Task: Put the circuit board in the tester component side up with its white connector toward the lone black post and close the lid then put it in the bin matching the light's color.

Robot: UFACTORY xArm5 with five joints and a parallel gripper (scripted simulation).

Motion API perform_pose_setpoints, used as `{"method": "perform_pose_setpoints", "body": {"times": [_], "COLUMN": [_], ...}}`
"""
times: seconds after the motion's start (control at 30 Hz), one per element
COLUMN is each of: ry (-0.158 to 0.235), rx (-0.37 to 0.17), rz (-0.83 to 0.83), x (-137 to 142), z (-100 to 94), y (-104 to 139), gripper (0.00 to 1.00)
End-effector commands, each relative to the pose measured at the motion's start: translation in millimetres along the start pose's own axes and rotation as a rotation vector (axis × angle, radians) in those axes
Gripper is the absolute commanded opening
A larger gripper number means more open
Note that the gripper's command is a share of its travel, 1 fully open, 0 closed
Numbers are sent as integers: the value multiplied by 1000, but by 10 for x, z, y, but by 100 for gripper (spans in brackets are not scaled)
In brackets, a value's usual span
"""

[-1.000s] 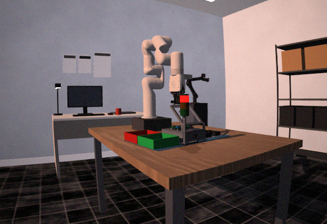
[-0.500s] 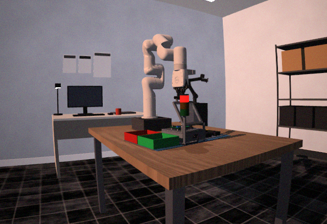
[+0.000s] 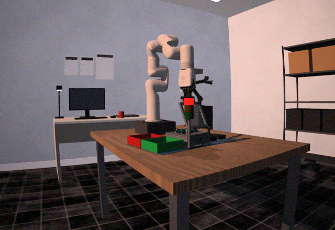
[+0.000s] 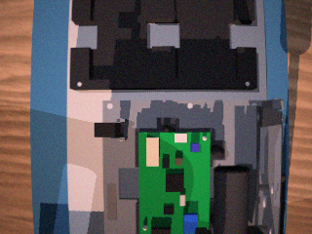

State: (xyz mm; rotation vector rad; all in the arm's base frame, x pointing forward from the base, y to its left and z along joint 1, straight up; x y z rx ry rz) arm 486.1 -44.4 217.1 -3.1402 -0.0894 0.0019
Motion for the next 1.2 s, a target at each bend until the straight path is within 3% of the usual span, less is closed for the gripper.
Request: {"method": "perform_pose_setpoints", "body": {"times": [0.0,0.1,0.13,1.17], "ry": [4,4,4,4], "rx": [-1,-1,-1,-1], "rz": [0,0,0,0], "x": [15,15,15,15], "z": [-18,-18,-18,-18], "y": [2,2,2,2], "gripper": [0,0,28,28]}}
Point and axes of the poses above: the point where the finger pads meet when closed, its own z axis out along the fingers, its own x axis across the jaws, y = z × x, the point moved 4 cm from there along -z, back along the fingers, and after that the axes turned 2 degrees about z, right-handed, at the moved point
